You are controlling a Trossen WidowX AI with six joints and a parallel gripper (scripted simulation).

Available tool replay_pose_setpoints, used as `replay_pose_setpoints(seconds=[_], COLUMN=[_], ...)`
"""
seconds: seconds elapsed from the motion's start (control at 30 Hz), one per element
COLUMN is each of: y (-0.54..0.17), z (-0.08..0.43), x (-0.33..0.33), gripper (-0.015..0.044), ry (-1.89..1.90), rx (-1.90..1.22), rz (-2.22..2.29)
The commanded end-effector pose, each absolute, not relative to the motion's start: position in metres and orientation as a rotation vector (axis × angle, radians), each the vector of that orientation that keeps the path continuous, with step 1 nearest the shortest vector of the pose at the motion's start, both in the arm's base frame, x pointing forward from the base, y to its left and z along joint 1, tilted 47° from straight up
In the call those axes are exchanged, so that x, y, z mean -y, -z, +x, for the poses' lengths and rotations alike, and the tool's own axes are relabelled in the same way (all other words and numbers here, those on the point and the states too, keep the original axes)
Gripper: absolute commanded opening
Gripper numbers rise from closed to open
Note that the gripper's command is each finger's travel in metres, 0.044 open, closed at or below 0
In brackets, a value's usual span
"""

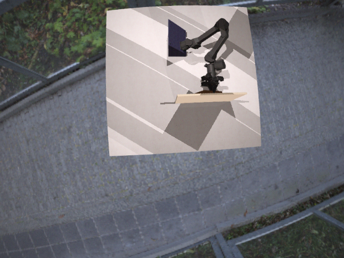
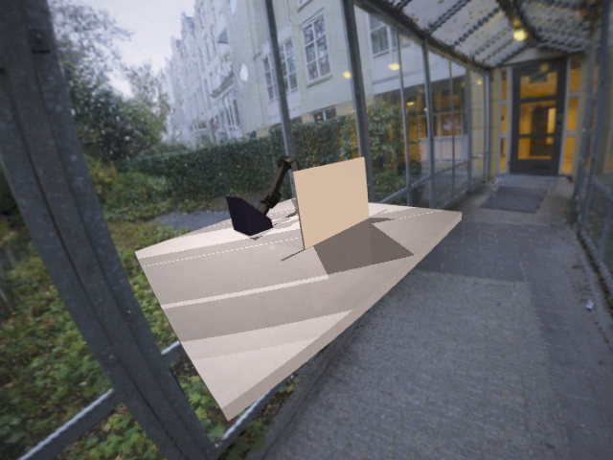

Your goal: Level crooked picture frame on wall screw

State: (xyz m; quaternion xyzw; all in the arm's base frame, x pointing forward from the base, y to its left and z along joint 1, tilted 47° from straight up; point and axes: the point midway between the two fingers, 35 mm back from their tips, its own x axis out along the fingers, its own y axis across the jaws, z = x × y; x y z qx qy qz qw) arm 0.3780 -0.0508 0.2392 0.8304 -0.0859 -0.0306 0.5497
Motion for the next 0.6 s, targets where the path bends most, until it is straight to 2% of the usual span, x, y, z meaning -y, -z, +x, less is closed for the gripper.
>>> replay_pose_setpoints(seconds=[0.0, 0.57], y=[-0.2429, -0.2421], z=[0.378, 0.378], x=[0.0522, 0.0522], gripper=[0.0, 0.0], ry=[0.067, 0.067], rx=[0.212, 0.212], rz=[1.964, 1.964])
